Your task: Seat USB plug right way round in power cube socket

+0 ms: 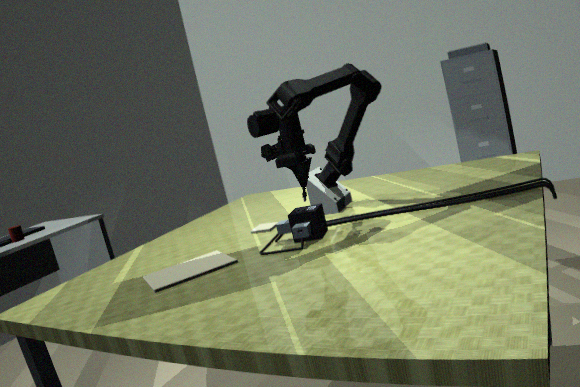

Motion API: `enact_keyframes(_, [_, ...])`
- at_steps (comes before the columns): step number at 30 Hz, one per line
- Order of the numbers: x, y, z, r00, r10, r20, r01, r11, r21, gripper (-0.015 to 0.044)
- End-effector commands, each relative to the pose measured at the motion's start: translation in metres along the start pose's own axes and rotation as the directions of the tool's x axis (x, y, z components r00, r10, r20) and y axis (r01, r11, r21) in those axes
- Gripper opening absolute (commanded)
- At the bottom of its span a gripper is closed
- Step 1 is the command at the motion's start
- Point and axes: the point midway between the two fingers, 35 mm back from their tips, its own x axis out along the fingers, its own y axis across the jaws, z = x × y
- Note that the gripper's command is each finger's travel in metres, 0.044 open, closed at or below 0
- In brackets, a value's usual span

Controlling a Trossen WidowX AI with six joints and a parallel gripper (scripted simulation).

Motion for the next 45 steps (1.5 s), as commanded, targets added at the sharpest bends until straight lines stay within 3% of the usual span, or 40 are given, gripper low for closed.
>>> enact_keyframes(1, [0.0008,0.0001,-0.0005,1.0,0.001,-0.005,-0.001,1.0,0.001,0.0])
enact_keyframes(45, [0.0059,0.0005,-0.0034,0.999,0.002,-0.036,-0.001,1.0,0.006,0.0])
